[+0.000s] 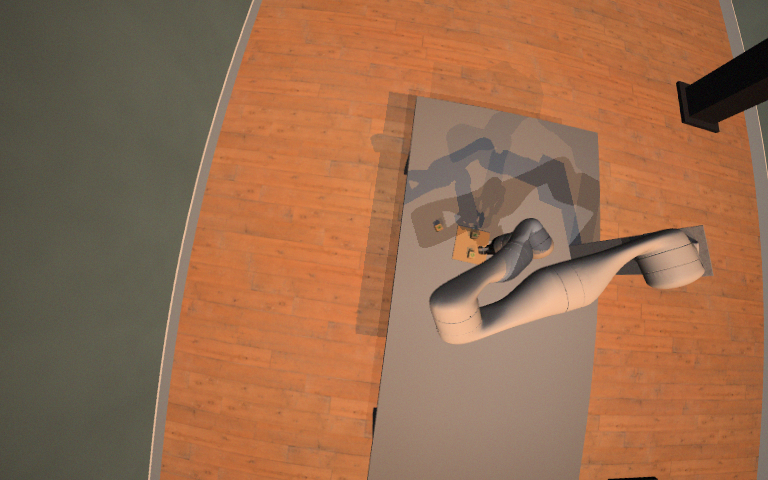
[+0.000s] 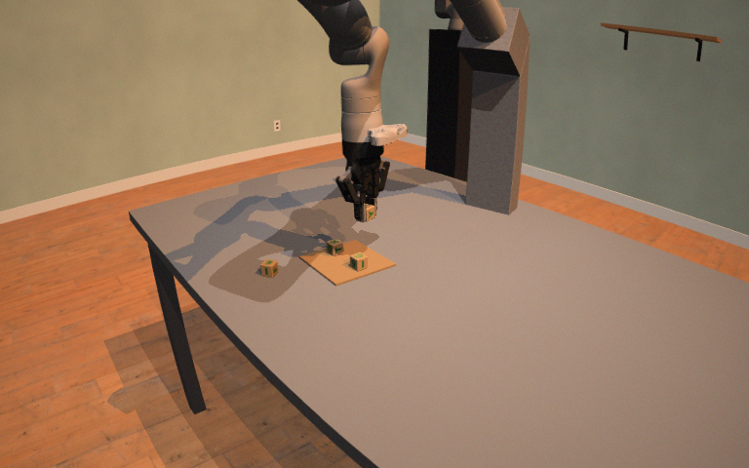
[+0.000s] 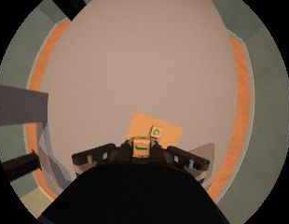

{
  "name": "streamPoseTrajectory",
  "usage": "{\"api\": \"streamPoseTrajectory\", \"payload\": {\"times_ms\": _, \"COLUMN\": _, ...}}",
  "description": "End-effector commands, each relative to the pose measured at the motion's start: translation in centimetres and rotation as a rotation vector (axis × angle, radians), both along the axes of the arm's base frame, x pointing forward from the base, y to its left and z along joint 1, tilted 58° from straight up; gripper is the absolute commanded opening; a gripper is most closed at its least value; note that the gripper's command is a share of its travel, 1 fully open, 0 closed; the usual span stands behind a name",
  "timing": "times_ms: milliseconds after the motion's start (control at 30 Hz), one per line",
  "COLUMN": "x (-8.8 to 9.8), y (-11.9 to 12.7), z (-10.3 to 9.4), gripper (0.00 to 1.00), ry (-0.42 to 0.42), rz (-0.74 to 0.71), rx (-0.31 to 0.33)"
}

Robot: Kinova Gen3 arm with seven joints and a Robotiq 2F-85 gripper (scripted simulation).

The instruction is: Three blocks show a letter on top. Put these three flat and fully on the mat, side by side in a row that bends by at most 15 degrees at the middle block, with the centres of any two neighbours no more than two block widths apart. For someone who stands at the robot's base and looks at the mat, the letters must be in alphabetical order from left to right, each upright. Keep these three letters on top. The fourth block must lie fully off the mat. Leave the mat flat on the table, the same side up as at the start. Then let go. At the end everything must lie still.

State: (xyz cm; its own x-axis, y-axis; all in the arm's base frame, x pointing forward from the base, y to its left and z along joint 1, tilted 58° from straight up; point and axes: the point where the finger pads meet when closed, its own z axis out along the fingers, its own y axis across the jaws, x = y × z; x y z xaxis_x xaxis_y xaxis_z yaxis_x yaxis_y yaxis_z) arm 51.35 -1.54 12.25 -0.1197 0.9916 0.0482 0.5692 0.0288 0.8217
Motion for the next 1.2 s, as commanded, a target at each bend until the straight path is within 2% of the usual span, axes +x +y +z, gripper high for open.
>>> {"api": "streamPoseTrajectory", "payload": {"times_ms": 0, "x": 0.2, "y": -1.6, "z": 0.7, "gripper": 0.21, "ry": -0.011, "rz": -0.046, "rx": 0.032}}
{"api": "streamPoseTrajectory", "payload": {"times_ms": 167, "x": 0.4, "y": -2.6, "z": 1.5, "gripper": 0.21, "ry": -0.018, "rz": -0.111, "rx": 0.133}}
{"api": "streamPoseTrajectory", "payload": {"times_ms": 333, "x": 0.5, "y": -3.1, "z": 2.0, "gripper": 0.21, "ry": -0.022, "rz": -0.142, "rx": 0.181}}
{"api": "streamPoseTrajectory", "payload": {"times_ms": 1167, "x": 0.8, "y": -3.2, "z": 1.9, "gripper": 0.21, "ry": -0.023, "rz": -0.149, "rx": 0.192}}
